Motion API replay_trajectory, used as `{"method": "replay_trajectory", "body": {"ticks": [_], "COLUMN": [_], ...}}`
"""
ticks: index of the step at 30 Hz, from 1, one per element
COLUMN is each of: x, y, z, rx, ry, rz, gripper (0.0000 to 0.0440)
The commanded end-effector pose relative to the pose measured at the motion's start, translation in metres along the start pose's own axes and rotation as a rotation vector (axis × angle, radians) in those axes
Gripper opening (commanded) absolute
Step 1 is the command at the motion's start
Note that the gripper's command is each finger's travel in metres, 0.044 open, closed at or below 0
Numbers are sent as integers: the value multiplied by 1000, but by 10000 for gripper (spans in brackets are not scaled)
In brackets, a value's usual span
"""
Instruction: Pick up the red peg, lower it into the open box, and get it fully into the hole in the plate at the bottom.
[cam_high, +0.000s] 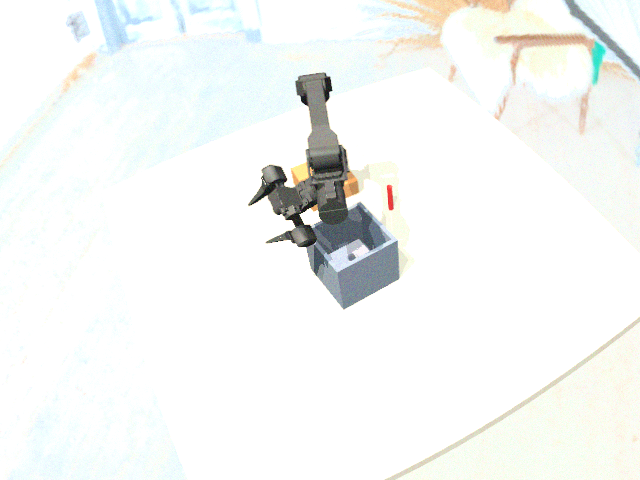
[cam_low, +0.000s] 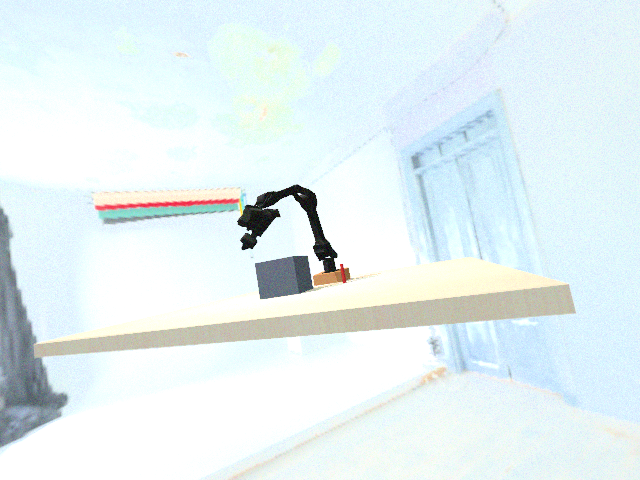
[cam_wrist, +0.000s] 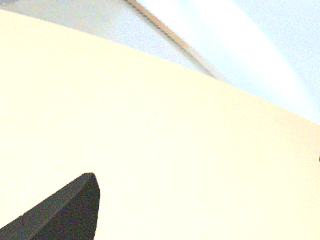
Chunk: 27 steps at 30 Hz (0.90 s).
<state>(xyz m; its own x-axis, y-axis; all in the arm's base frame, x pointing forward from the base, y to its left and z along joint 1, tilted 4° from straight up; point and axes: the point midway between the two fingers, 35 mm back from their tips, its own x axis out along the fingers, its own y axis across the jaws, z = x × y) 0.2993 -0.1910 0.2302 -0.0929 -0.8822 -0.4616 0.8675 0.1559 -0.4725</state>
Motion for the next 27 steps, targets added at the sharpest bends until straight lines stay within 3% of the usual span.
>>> {"method": "replay_trajectory", "body": {"ticks": [1,18,27], "x": [-20,-133,-185], "y": [14,54,44], "z": [-10,-80,-141], "rx": [38,102,68], "ry": [38,311,537], "rz": [116,630,793], "gripper": [440,440,440]}}
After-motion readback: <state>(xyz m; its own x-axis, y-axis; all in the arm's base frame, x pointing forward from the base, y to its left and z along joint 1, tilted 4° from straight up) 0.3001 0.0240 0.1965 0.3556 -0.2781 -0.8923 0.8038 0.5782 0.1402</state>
